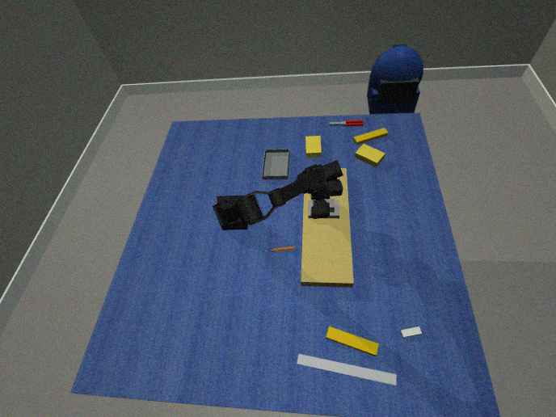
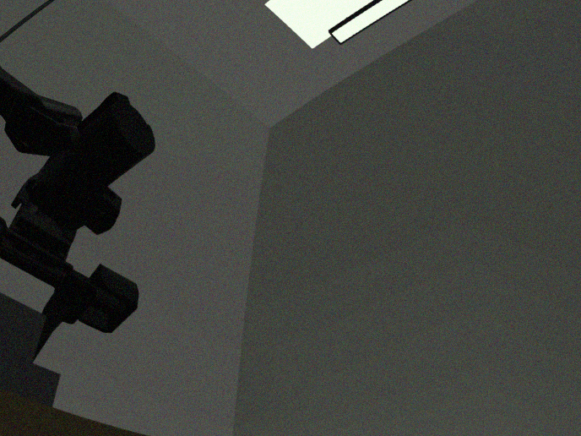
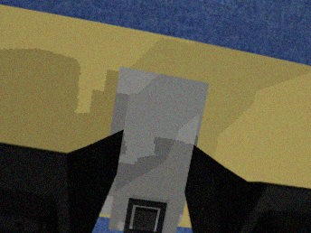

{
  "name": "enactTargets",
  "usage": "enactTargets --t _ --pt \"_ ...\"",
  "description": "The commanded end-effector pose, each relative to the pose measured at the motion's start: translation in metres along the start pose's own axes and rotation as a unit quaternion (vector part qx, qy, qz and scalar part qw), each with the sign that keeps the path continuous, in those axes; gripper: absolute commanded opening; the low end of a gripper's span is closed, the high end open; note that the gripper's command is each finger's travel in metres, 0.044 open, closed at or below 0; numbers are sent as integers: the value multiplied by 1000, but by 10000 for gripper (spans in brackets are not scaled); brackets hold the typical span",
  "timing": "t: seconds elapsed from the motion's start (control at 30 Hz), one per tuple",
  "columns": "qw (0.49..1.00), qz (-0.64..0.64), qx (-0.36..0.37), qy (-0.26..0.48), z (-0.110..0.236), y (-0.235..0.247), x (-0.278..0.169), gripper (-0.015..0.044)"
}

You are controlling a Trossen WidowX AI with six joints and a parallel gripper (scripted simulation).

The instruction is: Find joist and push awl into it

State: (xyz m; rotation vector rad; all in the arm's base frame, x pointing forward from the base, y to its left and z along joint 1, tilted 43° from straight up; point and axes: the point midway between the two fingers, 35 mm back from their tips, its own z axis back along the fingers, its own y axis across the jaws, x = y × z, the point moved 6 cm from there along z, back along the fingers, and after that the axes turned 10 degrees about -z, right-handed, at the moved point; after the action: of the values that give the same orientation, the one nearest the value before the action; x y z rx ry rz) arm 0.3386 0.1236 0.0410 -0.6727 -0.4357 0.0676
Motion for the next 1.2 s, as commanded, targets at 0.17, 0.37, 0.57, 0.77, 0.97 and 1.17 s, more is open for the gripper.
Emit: enactTargets --t 0.17,0.37,0.57,0.77,0.97,1.17 --pt "1000 1 -2 0 -1 -22 3 0" --pt "1000 1 -3 0 -1 -35 5 0" --pt "1000 1 -3 0 -1 -47 8 0" --pt "1000 1 -3 0 -1 -60 10 0" --pt "1000 1 -4 0 -1 -72 12 0" --pt "1000 1 -4 0 -1 -85 14 0"
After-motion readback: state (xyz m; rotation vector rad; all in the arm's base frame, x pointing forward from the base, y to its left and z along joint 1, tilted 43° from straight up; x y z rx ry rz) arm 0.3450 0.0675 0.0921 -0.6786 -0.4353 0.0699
